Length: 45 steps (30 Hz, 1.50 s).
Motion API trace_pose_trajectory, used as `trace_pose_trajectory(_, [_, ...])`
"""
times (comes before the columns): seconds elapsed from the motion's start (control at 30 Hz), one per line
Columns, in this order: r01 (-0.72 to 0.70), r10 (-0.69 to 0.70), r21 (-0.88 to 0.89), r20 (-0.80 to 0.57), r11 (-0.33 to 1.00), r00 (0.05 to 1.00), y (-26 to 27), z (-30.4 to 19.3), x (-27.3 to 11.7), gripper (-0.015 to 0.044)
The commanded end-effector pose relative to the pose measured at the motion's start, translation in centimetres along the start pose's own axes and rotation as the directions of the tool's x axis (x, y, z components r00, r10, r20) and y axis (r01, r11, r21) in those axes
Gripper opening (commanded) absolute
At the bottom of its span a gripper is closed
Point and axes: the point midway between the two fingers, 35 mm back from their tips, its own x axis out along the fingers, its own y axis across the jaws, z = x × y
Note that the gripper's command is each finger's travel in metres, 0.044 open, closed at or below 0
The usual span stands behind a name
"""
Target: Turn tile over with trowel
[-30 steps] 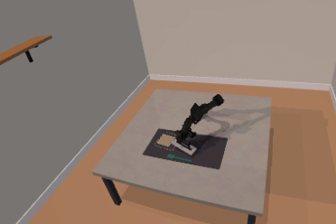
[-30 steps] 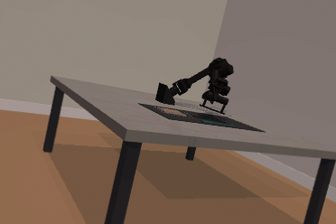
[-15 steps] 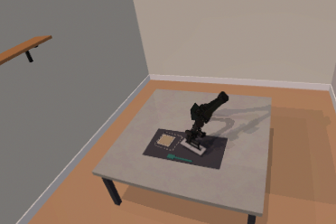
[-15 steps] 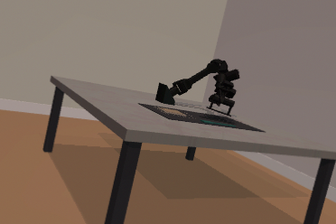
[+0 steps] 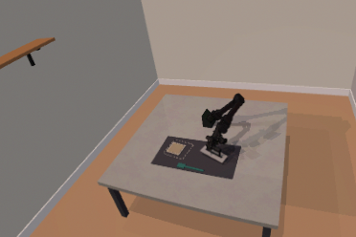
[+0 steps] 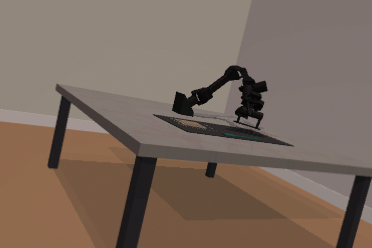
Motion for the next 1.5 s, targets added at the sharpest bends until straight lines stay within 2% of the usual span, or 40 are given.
trace_pose_trajectory(0.0, [0.034,-0.034,0.012,0.01,0.999,0.999,0.5,0.9,-1.3,0.0])
trace_pose_trajectory(0.57, [0.076,-0.081,0.065,0.074,0.995,0.994,5.0,3.4,-5.4,0.0])
trace_pose_trajectory(1.47, [0.076,-0.081,0.067,0.076,0.995,0.994,7.4,3.7,-3.1,0.0])
